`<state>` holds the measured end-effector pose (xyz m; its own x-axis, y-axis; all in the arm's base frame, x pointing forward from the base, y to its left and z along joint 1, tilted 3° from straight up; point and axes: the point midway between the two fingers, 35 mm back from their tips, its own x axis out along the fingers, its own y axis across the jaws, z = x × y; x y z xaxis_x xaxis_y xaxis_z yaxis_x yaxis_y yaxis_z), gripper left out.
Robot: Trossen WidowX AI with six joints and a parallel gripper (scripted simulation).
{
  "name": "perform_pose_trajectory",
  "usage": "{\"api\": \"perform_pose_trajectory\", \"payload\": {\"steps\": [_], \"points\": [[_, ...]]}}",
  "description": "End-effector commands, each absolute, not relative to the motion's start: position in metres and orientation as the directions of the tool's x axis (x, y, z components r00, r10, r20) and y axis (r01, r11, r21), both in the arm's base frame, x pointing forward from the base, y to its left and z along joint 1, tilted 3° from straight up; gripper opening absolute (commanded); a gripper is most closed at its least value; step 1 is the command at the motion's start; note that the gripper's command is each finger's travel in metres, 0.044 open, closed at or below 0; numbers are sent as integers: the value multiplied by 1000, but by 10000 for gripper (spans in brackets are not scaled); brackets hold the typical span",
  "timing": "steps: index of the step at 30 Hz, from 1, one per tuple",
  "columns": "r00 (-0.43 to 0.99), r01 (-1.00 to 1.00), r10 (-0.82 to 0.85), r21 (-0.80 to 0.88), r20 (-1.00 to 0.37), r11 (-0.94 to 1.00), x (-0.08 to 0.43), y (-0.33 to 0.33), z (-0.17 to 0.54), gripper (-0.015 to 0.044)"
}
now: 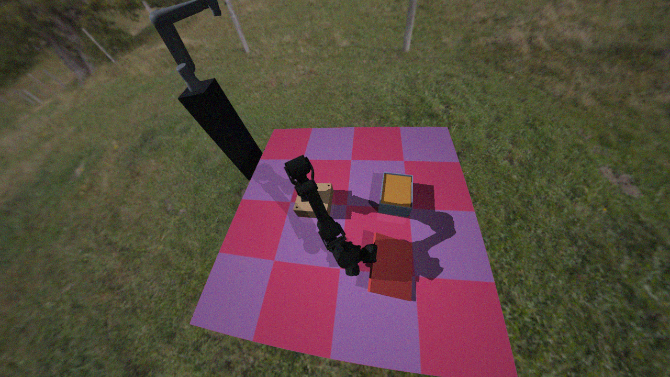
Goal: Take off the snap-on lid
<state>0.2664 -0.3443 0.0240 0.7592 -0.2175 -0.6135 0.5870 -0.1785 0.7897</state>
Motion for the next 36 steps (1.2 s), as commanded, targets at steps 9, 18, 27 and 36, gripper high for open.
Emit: {"api": "perform_pose_trajectory", "payload": {"steps": [9, 18, 27, 36], "points": [[748, 601, -204, 774, -632, -196, 266, -339, 4, 0], [748, 601, -204, 774, -632, -196, 266, -339, -3, 0], [748, 601, -204, 775, -632, -196, 267, -343, 4, 105], [748, 601, -204, 775, -632, -196, 266, -342, 3, 301]]}}
